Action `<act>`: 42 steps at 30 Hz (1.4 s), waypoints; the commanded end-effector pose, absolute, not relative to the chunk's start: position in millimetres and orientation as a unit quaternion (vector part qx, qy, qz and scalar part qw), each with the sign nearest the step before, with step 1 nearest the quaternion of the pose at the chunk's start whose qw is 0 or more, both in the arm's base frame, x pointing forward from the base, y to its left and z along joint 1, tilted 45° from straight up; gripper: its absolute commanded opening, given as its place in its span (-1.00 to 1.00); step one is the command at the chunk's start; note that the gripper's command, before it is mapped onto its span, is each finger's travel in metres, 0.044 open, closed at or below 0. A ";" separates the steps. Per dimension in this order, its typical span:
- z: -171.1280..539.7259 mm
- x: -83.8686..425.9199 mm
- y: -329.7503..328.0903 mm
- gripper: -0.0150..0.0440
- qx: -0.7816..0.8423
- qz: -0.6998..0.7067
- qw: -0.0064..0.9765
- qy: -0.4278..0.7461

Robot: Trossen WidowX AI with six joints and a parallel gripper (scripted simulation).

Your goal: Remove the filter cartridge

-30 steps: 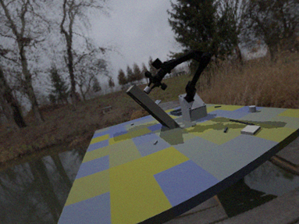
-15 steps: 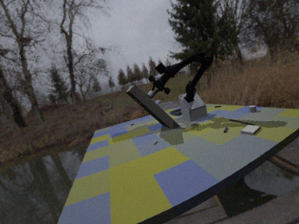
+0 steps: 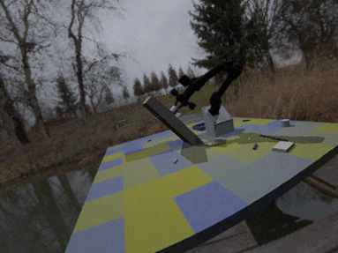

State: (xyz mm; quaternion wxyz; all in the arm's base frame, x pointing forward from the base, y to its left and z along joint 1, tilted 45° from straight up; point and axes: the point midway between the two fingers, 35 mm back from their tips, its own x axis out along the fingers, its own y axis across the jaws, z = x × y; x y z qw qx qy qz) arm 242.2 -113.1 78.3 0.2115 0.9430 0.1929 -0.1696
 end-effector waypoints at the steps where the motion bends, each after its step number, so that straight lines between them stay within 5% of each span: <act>1: 79.6 243.0 -114.4 -0.16 0.943 -0.168 0.214 0.192; 20: 125.0 269.1 -163.0 -0.16 0.943 -0.170 0.216 0.189; 31: 179.9 259.5 -216.6 0.82 0.942 -0.170 0.223 0.185; 32: 179.1 259.5 -216.1 0.73 0.940 -0.169 0.229 0.187; 34: 173.2 259.3 -211.7 0.55 0.924 -0.166 0.277 0.204; 42: 138.8 254.6 -182.1 0.54 0.772 -0.107 0.543 0.314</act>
